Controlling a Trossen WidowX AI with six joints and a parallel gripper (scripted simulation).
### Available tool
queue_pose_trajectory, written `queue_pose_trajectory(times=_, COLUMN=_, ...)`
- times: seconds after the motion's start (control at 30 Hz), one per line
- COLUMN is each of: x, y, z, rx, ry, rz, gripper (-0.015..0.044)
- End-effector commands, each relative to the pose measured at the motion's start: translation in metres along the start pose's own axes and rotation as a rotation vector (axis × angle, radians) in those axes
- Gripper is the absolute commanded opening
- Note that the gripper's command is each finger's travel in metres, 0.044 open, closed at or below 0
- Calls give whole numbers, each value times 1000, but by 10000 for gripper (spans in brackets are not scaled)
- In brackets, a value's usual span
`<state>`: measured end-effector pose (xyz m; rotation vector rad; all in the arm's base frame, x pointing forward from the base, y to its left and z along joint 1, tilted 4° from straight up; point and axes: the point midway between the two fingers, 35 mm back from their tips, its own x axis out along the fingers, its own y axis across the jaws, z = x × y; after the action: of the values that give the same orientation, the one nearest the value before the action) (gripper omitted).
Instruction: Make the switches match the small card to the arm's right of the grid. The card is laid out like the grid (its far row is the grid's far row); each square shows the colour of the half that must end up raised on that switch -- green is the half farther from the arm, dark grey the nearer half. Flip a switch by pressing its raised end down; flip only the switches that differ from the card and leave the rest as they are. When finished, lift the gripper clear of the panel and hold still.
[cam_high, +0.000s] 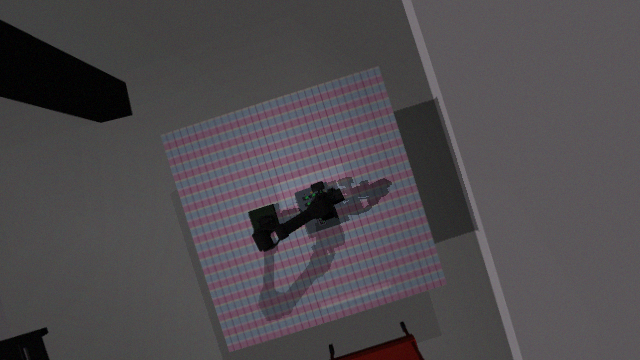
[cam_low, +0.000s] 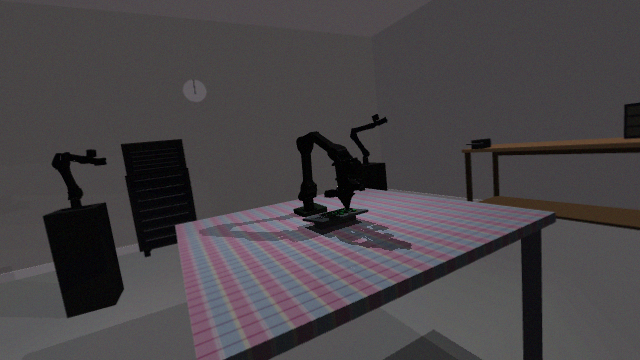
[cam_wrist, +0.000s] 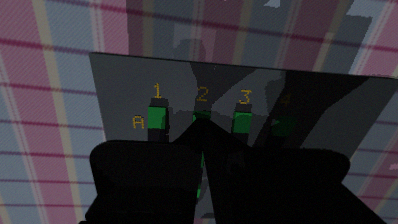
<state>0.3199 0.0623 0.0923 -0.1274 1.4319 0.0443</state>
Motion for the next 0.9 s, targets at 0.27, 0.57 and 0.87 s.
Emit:
queue_pose_trajectory(times=0.27, x=2, y=0, z=0, rx=-4, ry=1, rz=3, gripper=0)
queue_pose_trajectory(times=0.57, x=3, y=0, z=0, rx=-4, ry=1, rz=3, gripper=0)
queue_pose_trajectory(times=0.87, x=5, y=0, z=0, rx=-4, ry=1, rz=3, gripper=0)
